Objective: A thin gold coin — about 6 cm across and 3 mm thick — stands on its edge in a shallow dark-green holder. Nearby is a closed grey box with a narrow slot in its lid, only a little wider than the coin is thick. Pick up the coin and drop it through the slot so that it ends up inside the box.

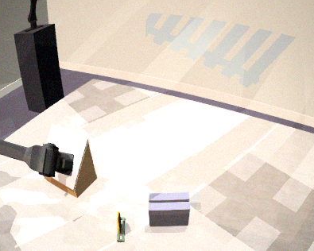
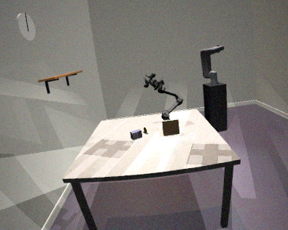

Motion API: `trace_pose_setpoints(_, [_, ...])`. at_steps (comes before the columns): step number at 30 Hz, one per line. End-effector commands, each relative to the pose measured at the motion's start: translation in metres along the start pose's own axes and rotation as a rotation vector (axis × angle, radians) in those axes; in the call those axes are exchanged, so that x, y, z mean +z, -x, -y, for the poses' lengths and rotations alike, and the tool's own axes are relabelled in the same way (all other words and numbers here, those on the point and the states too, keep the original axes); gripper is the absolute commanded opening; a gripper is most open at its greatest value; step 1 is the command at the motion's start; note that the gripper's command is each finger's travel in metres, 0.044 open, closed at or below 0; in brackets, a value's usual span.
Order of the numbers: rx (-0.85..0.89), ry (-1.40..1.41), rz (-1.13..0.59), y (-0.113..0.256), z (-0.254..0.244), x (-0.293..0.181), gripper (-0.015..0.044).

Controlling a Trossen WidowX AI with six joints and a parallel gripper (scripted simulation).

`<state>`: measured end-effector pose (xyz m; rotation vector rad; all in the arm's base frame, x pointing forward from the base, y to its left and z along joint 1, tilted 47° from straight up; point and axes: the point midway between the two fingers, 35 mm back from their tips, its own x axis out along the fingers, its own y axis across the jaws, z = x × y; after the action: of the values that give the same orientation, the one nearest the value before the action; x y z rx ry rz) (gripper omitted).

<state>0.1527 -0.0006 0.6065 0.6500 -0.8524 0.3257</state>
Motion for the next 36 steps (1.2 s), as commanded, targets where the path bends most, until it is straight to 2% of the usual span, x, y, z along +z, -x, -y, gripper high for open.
trace_pose_setpoints(1, [-0.125, -0.070, -0.091, -0.008, 0.034, -0.034, 0.0161])
trace_pose_setpoints(9, [-0.505, -0.209, -0.337, 0.002, 0.125, -0.135, 0.0161])
trace_pose_setpoints(16, [-0.875, -0.257, -0.537, 0.051, 0.191, -0.220, 0.0161])
trace_pose_setpoints(20, [-1.094, -0.242, -0.641, 0.093, 0.221, -0.258, 0.0161])
trace_pose_setpoints(26, [-1.448, -0.136, -0.792, 0.175, 0.253, -0.299, 0.0161])
trace_pose_setpoints(31, [-1.732, 0.055, -0.902, 0.247, 0.265, -0.309, 0.0161])
trace_pose_setpoints(36, [-1.986, 0.388, -1.000, 0.314, 0.266, -0.293, 0.0161])
